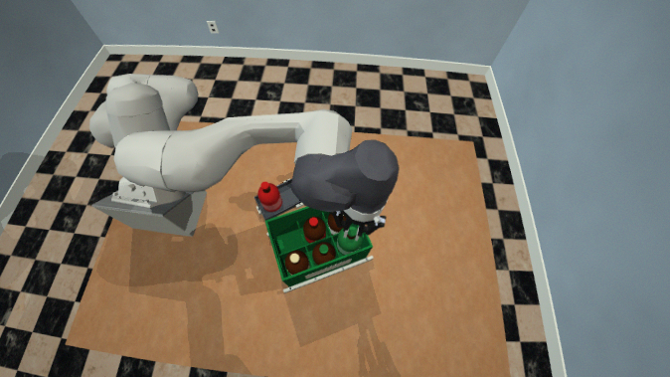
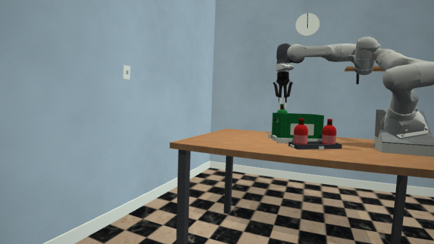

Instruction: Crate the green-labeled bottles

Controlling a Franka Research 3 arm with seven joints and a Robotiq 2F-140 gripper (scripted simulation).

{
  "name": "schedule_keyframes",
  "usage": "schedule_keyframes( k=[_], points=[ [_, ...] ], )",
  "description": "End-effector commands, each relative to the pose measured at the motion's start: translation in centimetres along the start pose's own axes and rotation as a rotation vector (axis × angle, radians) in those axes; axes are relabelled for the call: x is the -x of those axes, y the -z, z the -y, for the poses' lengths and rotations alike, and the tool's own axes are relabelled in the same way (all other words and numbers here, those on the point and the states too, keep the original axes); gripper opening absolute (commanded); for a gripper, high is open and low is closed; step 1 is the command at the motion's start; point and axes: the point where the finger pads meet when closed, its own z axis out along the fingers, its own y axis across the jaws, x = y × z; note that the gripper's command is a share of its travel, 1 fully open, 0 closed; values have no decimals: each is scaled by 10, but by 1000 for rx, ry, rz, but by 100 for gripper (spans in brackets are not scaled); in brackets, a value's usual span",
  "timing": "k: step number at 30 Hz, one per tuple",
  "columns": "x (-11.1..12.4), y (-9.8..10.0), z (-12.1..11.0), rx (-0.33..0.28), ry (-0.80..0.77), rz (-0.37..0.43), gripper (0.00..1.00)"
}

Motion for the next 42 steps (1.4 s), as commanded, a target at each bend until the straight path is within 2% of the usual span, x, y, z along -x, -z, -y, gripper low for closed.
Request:
schedule_keyframes(
  k=[1,13,42],
  points=[
    [0,2,-3,18,-11,-8,0],
    [0,-7,-3,18,-11,-8,0],
    [0,-8,-3,18,-11,-8,0]
  ],
)
